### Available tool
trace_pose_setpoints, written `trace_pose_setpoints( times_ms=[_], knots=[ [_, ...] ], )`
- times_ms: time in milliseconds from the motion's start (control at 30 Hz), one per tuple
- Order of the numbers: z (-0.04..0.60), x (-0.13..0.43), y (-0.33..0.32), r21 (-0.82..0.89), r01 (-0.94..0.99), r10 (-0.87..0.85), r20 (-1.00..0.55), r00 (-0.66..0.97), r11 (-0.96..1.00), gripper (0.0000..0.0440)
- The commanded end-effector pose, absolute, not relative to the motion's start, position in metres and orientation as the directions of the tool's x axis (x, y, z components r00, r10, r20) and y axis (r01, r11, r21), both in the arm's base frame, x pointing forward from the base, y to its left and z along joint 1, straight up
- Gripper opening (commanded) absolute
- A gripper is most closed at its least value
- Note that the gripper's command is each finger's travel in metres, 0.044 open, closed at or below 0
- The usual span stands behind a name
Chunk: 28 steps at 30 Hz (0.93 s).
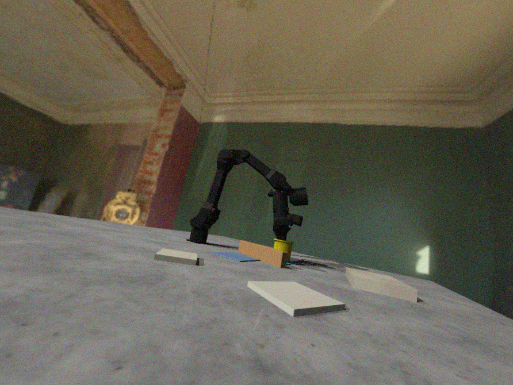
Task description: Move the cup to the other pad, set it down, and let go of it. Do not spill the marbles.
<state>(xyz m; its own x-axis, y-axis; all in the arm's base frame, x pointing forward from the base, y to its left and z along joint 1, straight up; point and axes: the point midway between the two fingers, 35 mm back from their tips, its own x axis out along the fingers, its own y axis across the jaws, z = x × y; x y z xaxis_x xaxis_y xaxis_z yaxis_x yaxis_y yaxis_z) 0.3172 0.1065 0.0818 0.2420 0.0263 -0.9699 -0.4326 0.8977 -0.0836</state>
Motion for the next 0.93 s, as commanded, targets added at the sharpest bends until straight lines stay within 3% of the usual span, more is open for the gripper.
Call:
trace_pose_setpoints(
  times_ms=[0, 600, 667, 900],
  knots=[
    [0.086, 0.315, 0.107, -0.071, -0.434, 0.044, -0.968, 0.248, 0.898, 0.0149],
    [0.131, 0.302, 0.106, -0.023, -0.417, 0.123, -0.94, 0.318, 0.909, 0.0233],
    [0.139, 0.302, 0.106, -0.022, -0.414, 0.129, -0.934, 0.333, 0.91, 0.0256],
    [0.161, 0.305, 0.101, -0.019, -0.392, 0.14, -0.917, 0.373, 0.92, 0.0423]
  ],
)
